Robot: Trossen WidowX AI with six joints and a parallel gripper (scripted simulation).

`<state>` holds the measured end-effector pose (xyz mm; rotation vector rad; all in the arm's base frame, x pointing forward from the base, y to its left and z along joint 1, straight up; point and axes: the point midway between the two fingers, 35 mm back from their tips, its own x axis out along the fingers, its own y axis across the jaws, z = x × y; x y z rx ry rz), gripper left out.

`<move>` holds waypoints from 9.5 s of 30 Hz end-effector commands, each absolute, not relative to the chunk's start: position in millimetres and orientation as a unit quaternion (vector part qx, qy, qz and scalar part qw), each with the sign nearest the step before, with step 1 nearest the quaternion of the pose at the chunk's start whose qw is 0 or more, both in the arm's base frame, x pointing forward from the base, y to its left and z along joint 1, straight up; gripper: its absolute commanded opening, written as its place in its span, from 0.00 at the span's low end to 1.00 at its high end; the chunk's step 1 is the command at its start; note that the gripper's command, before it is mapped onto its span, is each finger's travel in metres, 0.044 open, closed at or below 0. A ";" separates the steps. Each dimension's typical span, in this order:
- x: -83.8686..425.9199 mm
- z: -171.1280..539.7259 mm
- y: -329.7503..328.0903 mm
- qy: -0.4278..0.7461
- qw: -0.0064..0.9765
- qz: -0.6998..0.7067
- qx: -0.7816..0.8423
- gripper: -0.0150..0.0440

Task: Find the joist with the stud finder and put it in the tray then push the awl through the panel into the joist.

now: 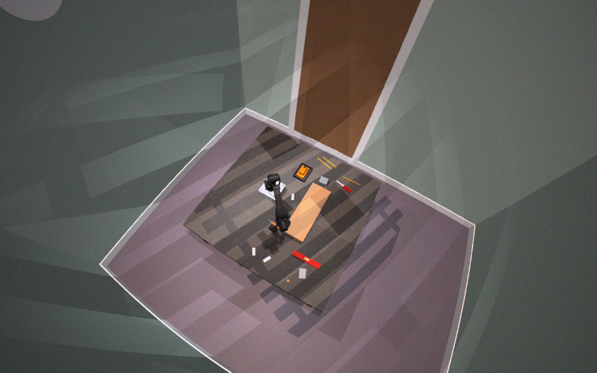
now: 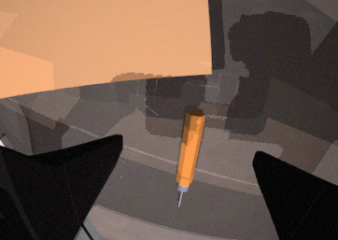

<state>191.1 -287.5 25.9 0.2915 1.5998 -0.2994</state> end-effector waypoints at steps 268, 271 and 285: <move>350.8 126.0 -27.8 0.037 0.956 0.292 -0.020 0.25; 350.8 124.6 -27.8 0.037 0.956 0.292 -0.020 0.25; 350.7 117.9 -27.8 0.037 0.956 0.292 -0.020 0.25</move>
